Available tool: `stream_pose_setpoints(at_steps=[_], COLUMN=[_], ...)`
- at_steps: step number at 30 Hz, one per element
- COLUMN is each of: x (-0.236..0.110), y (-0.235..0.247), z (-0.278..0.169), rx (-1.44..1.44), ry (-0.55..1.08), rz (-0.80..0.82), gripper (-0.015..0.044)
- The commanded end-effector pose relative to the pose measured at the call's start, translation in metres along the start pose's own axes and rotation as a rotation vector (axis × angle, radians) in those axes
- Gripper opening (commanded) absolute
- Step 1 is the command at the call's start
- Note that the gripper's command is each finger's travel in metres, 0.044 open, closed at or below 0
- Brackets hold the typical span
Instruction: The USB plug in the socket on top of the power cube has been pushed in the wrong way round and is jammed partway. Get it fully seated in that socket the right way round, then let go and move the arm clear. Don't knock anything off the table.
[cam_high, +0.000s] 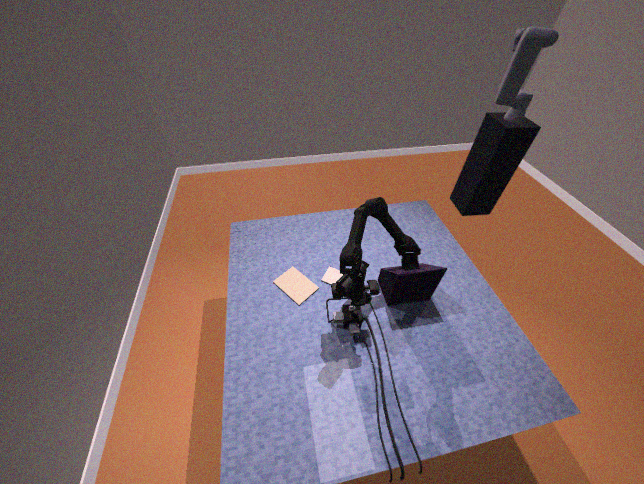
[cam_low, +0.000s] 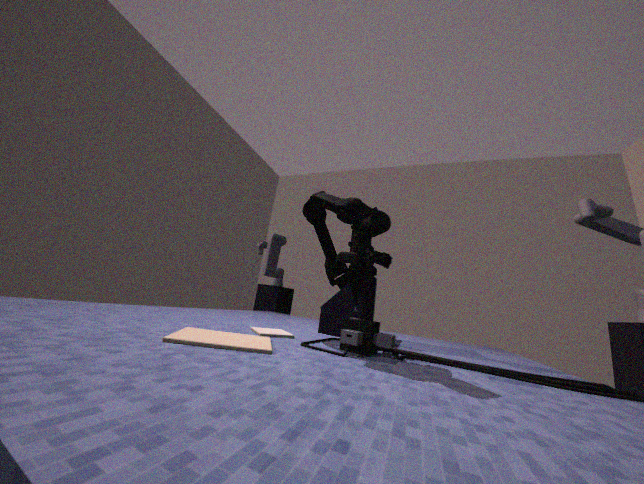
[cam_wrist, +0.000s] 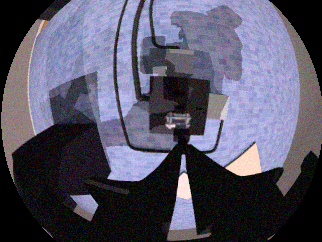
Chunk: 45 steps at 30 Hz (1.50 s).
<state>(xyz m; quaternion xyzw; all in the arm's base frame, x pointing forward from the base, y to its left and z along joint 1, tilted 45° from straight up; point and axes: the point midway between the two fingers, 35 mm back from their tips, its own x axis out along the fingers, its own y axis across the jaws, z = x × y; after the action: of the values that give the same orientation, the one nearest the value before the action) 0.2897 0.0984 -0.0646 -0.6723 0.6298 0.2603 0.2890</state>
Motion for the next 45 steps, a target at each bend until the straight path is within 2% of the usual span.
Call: stream_pose_setpoints(at_steps=[1,9,45], x=[-0.0026,-0.0008,-0.0007], y=[0.0002,0.0,0.0], z=[-0.0001,0.0,0.0], rx=[0.004,0.109,1.06], ry=[-0.002,0.0,0.0], rz=[0.002,0.0,0.0], gripper=[0.0,0.0,0.0])
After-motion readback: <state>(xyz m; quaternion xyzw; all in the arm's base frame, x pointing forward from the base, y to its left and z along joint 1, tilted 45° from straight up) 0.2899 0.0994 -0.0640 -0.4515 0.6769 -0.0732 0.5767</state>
